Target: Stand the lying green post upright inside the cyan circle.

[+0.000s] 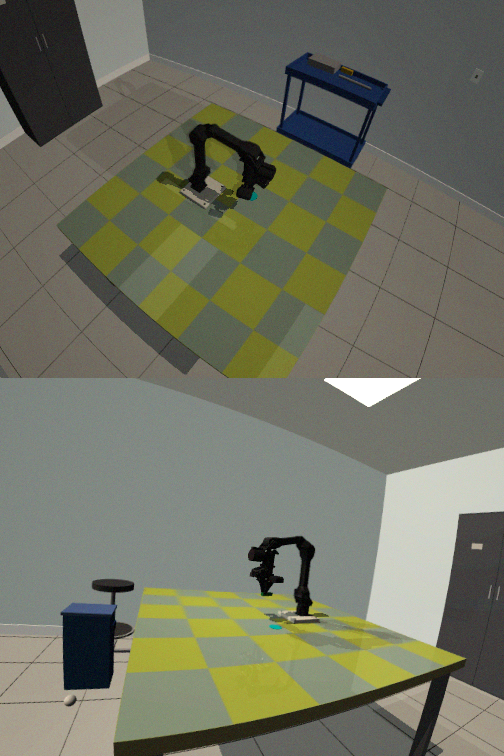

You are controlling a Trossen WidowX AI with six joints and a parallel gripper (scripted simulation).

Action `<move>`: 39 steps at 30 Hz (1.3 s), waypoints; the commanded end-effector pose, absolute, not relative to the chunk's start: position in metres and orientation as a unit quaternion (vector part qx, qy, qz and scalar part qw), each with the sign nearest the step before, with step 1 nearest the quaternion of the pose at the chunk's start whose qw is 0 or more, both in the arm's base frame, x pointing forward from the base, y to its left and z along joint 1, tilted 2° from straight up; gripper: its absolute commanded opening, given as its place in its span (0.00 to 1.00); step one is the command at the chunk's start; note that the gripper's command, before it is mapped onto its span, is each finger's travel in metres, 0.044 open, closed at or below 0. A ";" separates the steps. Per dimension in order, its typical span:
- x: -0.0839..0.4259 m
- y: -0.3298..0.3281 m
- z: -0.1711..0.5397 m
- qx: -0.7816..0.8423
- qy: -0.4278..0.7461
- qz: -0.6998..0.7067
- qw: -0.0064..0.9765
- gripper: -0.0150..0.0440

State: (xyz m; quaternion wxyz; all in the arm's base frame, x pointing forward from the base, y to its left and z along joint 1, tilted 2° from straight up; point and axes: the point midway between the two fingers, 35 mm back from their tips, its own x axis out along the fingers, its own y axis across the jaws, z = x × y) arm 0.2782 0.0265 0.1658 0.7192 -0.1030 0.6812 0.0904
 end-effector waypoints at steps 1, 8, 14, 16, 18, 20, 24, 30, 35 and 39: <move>0.276 0.037 0.167 -0.139 0.676 0.123 0.713 0.29; 0.271 0.058 0.168 -0.206 0.661 0.187 0.697 0.29; 0.265 0.076 0.169 -0.261 0.643 0.242 0.678 0.29; 0.263 0.082 0.169 -0.279 0.637 0.260 0.670 0.29; 0.260 0.088 0.170 -0.297 0.629 0.277 0.662 0.29; 0.258 0.094 0.170 -0.315 0.621 0.295 0.654 0.29; 0.253 0.106 0.170 -0.349 0.604 0.329 0.636 0.29; 0.244 0.121 0.171 -0.394 0.579 0.374 0.608 0.29; 0.245 0.121 0.170 -0.393 0.577 0.376 0.609 0.29; 0.246 0.122 0.168 -0.382 0.573 0.379 0.618 0.29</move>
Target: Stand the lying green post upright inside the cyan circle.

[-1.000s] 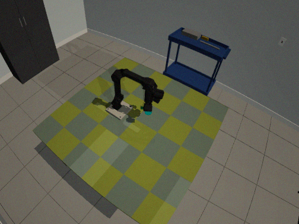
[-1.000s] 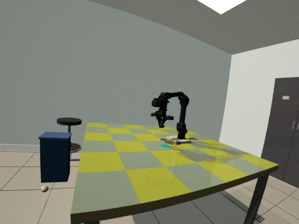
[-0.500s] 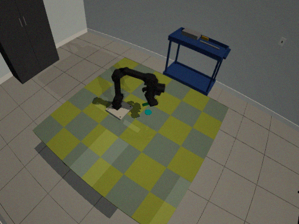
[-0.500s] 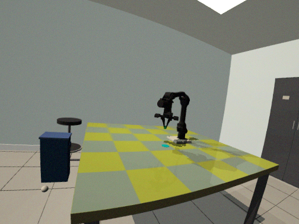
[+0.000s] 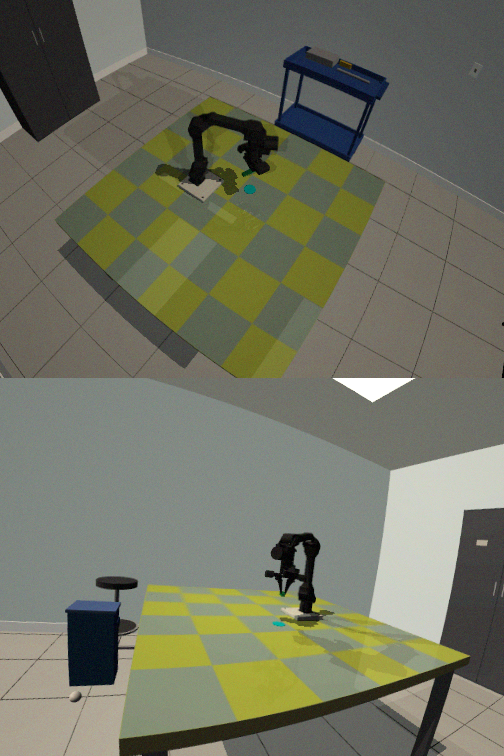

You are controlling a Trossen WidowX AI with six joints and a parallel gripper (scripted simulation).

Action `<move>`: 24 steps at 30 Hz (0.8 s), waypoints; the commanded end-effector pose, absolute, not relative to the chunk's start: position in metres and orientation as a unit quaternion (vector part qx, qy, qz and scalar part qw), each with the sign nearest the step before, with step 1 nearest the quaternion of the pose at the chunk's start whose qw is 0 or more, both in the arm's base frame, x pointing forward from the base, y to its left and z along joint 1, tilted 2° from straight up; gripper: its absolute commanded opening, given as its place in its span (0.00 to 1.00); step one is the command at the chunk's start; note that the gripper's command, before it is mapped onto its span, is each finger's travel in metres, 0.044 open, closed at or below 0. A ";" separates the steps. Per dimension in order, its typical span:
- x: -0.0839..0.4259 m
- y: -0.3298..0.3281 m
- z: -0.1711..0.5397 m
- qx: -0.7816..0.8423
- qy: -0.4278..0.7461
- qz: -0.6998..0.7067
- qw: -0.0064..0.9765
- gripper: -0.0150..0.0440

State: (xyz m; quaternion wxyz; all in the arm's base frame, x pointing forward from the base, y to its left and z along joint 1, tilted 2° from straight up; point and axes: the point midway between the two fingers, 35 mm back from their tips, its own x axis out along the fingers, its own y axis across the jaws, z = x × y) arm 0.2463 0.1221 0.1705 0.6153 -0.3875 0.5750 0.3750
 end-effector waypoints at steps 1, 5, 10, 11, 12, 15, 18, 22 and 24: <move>0.247 0.123 0.167 -0.378 0.572 0.380 0.621 0.29; 0.249 0.124 0.165 -0.366 0.567 0.384 0.630 0.29; 0.251 0.125 0.162 -0.351 0.561 0.388 0.642 0.29; 0.251 0.125 0.161 -0.348 0.559 0.389 0.644 0.29; 0.252 0.125 0.160 -0.345 0.558 0.390 0.646 0.29; 0.253 0.126 0.159 -0.337 0.554 0.392 0.653 0.29; 0.255 0.127 0.157 -0.328 0.549 0.395 0.659 0.29; 0.257 0.127 0.155 -0.316 0.543 0.398 0.668 0.29; 0.258 0.128 0.154 -0.311 0.540 0.400 0.672 0.29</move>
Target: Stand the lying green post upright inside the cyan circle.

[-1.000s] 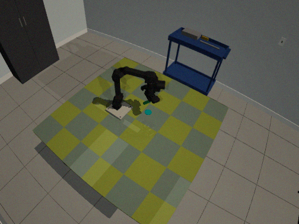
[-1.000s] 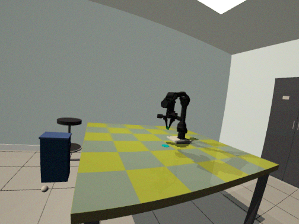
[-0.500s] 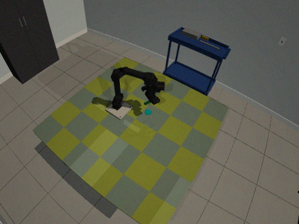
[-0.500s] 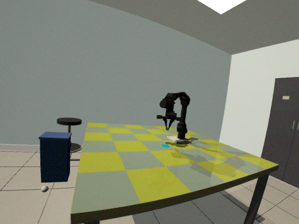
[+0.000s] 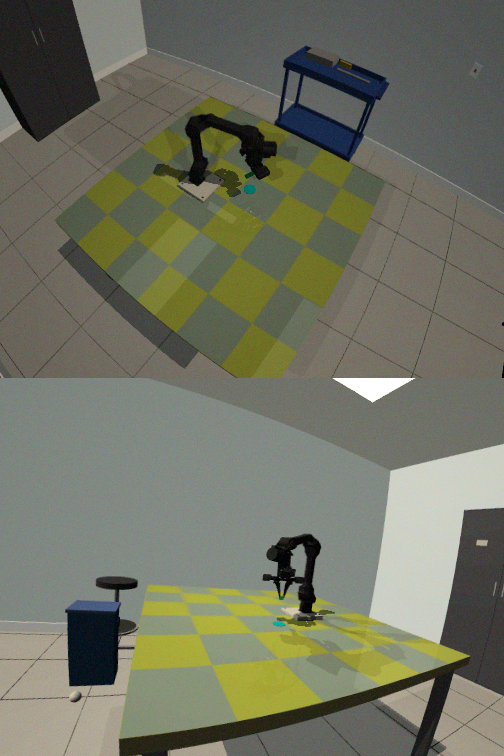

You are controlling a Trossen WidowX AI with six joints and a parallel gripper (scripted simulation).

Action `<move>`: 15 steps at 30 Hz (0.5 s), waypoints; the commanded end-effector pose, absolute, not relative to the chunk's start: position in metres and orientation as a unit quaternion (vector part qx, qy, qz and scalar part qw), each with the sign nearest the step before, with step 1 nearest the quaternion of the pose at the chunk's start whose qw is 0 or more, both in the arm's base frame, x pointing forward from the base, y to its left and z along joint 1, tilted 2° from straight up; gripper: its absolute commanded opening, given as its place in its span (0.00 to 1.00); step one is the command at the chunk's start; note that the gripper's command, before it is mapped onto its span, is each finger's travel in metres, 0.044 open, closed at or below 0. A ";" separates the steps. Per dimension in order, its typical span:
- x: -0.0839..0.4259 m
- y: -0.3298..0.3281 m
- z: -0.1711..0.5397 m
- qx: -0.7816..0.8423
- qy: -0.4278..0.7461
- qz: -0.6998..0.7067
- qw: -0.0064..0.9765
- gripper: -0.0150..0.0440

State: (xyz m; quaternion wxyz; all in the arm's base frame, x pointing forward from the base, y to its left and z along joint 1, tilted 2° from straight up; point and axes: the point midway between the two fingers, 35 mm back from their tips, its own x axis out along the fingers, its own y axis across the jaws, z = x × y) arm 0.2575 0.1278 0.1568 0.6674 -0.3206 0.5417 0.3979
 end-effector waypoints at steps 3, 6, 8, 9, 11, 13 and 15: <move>0.259 0.128 0.153 -0.302 0.535 0.402 0.679 0.29; 0.260 0.129 0.152 -0.294 0.530 0.404 0.685 0.29; 0.261 0.129 0.151 -0.288 0.527 0.406 0.689 0.29; 0.262 0.129 0.150 -0.285 0.525 0.407 0.691 0.29; 0.263 0.130 0.150 -0.280 0.521 0.408 0.695 0.29; 0.264 0.130 0.149 -0.275 0.518 0.410 0.699 0.29; 0.265 0.130 0.148 -0.269 0.514 0.412 0.703 0.29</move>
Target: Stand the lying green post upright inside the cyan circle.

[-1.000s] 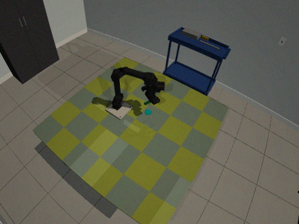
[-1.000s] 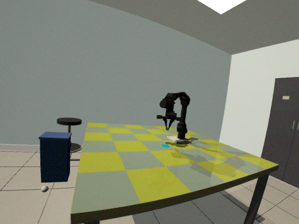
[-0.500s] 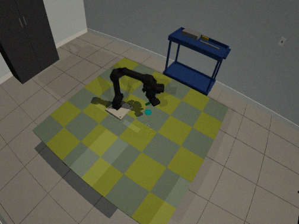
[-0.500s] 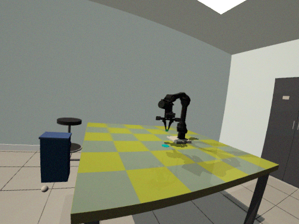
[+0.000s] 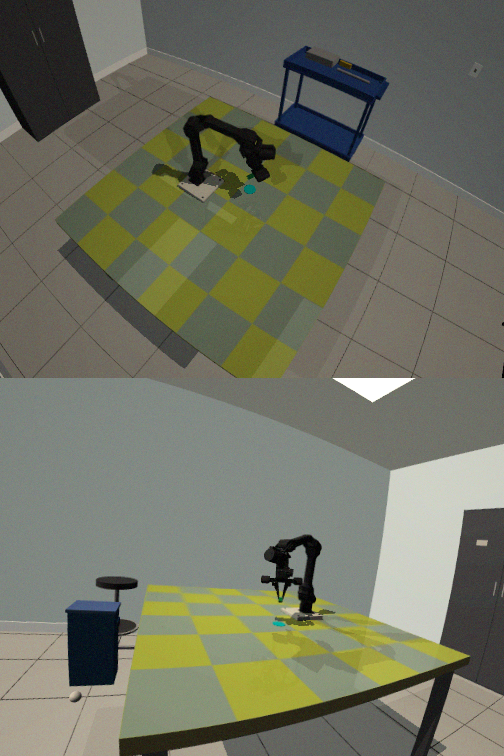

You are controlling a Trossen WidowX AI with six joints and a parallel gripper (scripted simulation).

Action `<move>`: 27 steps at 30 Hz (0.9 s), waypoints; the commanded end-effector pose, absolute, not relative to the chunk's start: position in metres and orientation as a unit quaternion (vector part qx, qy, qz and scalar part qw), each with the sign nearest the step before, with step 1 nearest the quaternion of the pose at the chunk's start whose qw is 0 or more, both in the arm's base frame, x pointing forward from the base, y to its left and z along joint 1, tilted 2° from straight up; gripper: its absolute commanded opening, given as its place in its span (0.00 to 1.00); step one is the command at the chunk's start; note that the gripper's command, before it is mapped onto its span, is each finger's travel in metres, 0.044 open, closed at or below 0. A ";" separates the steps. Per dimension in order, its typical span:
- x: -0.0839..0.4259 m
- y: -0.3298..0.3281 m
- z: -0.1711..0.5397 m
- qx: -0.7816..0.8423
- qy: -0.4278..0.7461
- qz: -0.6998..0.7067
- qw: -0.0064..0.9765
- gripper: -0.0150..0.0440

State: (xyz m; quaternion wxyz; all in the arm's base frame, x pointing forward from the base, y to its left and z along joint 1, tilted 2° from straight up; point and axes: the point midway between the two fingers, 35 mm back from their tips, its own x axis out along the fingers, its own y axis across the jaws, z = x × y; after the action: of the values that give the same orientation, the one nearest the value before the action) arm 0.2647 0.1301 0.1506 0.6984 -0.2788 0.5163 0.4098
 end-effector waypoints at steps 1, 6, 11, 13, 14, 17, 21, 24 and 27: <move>0.265 0.130 0.148 -0.266 0.512 0.412 0.705 0.29; 0.267 0.131 0.146 -0.253 0.502 0.416 0.714 0.29; 0.270 0.131 0.145 -0.240 0.492 0.420 0.724 0.29; 0.270 0.131 0.145 -0.235 0.488 0.421 0.727 0.29; 0.271 0.131 0.144 -0.233 0.486 0.422 0.729 0.29; 0.272 0.131 0.144 -0.225 0.480 0.424 0.734 0.29; 0.274 0.131 0.143 -0.215 0.471 0.427 0.741 0.29; 0.275 0.131 0.142 -0.208 0.464 0.429 0.746 0.29; 0.276 0.131 0.142 -0.201 0.458 0.432 0.751 0.29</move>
State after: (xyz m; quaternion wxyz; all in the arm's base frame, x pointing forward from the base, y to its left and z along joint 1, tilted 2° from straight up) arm 0.2764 0.1314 0.1438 0.7473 -0.2100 0.4610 0.4299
